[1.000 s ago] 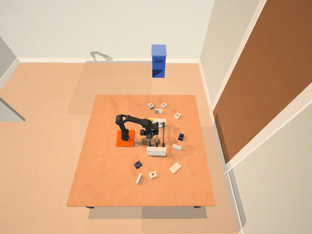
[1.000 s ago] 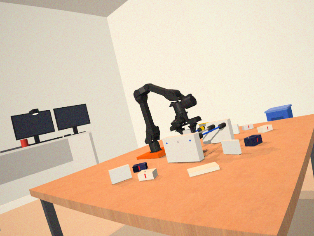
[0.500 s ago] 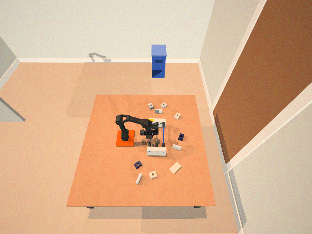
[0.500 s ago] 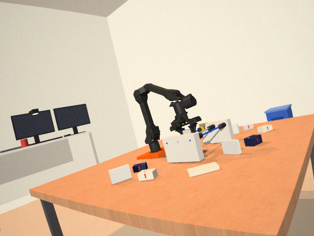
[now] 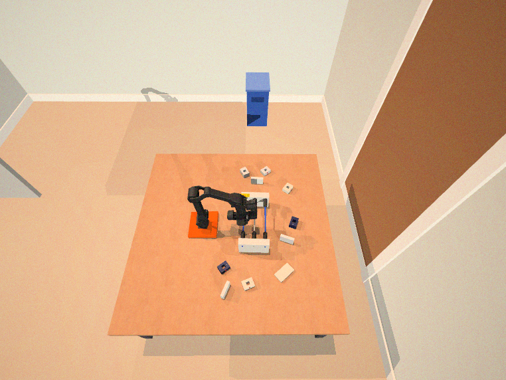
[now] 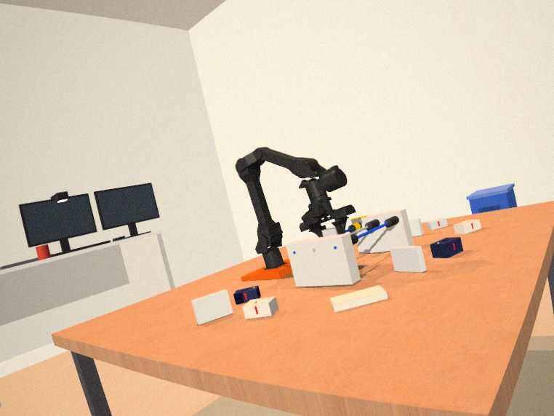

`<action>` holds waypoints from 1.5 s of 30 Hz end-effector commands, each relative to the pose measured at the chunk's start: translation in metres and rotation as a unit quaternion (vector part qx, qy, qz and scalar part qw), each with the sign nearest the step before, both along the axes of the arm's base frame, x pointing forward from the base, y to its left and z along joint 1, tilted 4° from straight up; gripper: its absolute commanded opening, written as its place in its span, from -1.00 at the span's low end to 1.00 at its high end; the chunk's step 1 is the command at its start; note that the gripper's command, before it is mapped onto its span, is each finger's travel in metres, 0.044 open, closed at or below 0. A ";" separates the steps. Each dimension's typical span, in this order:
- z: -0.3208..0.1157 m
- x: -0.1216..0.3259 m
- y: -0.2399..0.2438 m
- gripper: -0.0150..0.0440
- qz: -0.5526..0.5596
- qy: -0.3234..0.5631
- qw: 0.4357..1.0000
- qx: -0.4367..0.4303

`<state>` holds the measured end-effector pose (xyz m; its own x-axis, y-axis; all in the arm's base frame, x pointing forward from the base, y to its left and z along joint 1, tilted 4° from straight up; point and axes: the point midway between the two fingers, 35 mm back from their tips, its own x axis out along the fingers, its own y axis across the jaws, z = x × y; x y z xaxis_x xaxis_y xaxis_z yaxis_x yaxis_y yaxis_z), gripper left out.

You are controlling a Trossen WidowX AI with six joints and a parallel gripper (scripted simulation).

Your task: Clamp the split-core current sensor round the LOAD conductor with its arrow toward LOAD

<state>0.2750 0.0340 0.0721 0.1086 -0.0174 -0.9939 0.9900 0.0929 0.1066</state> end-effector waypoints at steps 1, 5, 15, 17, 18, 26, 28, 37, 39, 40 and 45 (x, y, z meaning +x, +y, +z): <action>0.000 0.000 0.000 0.42 0.000 0.000 1.000 0.000; 0.000 0.000 0.000 0.42 0.000 0.000 1.000 0.000; 0.000 0.000 0.000 0.19 0.000 0.000 1.000 0.000; 0.000 0.000 0.000 0.15 0.000 0.000 1.000 0.000; 0.000 0.000 0.000 0.12 0.000 0.000 1.000 0.000; 0.000 0.000 0.000 -0.06 0.000 0.000 1.000 0.000; 0.000 0.000 0.000 -0.10 0.000 0.000 1.000 0.000; 0.000 -0.002 0.000 -0.49 0.000 0.018 1.000 -0.003; 0.000 -0.002 0.000 -0.49 0.000 0.018 1.000 -0.003; 0.000 -0.002 0.000 -0.49 0.000 0.018 1.000 -0.003; 0.000 -0.002 0.000 -0.49 0.000 0.016 1.000 -0.002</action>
<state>0.2733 0.0336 0.0725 0.0732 -0.0225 -0.9971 0.9932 0.0928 0.0708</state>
